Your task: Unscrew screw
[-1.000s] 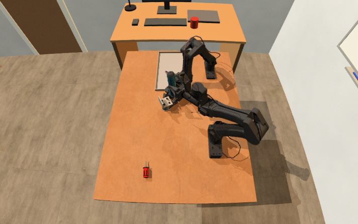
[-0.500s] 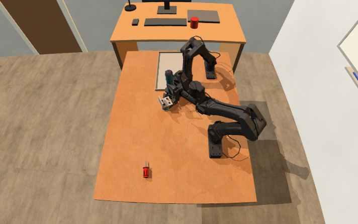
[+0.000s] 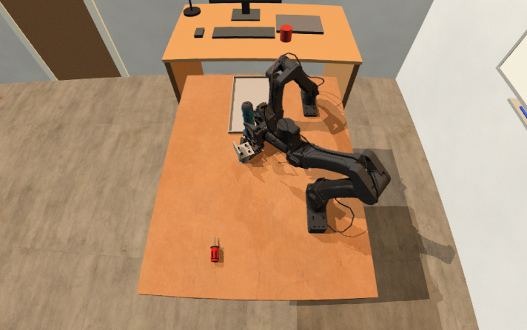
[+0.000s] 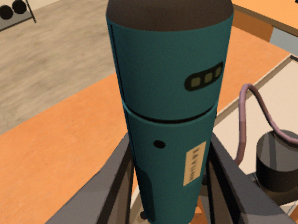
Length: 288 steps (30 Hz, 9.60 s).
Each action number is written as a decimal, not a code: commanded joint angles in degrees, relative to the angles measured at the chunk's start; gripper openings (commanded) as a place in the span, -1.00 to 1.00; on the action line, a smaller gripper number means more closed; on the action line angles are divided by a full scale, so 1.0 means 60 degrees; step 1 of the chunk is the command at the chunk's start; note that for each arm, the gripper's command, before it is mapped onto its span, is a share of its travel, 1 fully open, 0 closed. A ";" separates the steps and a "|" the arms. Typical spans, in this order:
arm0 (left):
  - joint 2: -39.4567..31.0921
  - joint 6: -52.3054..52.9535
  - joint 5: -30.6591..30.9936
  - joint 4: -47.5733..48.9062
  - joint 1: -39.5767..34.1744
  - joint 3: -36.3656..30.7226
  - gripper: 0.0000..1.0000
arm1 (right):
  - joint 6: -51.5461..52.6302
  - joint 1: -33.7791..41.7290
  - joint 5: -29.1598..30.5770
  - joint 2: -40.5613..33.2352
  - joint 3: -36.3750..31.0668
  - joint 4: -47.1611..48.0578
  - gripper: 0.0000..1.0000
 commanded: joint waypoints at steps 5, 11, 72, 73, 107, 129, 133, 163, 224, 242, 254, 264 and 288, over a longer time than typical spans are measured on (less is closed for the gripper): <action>0.0024 0.0042 0.0068 0.1172 0.0063 0.0694 -0.17 | 0.0060 0.0051 -0.0038 0.0105 -0.0160 -0.0188 0.17; 0.0008 0.0040 0.0071 0.1097 0.0079 0.0796 -0.17 | 0.0060 0.0051 -0.0038 0.0105 -0.0160 -0.0188 0.17; 0.0190 0.0003 0.0083 0.0952 0.0109 0.1520 -0.17 | 0.0060 0.0051 -0.0038 0.0105 -0.0160 -0.0188 0.17; 0.0195 0.0003 0.0083 0.0953 0.0109 0.1524 -0.17 | 0.0060 0.0051 -0.0038 0.0105 -0.0160 -0.0188 0.17; 0.0147 -0.0012 0.0081 0.1305 0.0097 0.1283 -0.17 | 0.0060 0.0051 -0.0038 0.0105 -0.0160 -0.0188 0.17; -0.0035 -0.0021 0.0081 0.1467 0.0090 0.1130 -0.17 | 0.0060 0.0051 -0.0038 0.0105 -0.0160 -0.0188 0.17; -0.0005 -0.0025 0.0080 0.1480 0.0088 0.0925 -0.17 | 0.0060 0.0051 -0.0038 0.0105 -0.0160 -0.0188 0.17; -0.0067 -0.0037 0.0083 0.1510 0.0081 0.0881 -0.17 | 0.0060 0.0051 -0.0038 0.0105 -0.0160 -0.0188 0.17; 0.0215 -0.0076 0.0045 0.2145 0.0028 0.0258 -0.17 | 0.0060 0.0051 -0.0038 0.0105 -0.0160 -0.0188 0.17; 0.0485 -0.0088 0.0022 0.2673 0.0006 0.0058 -0.17 | 0.0060 0.0051 -0.0038 0.0105 -0.0160 -0.0188 0.17; 0.0639 -0.0090 -0.0003 0.2781 -0.0023 0.0082 -0.17 | 0.0060 0.0051 -0.0038 0.0105 -0.0160 -0.0188 0.17; 0.0838 -0.0089 -0.0013 0.2921 -0.0033 -0.0027 -0.17 | 0.0060 0.0051 -0.0038 0.0105 -0.0160 -0.0188 0.17; 0.1129 -0.0087 -0.0012 0.3815 -0.0033 -0.0588 -0.17 | 0.0060 0.0051 -0.0038 0.0105 -0.0160 -0.0188 0.17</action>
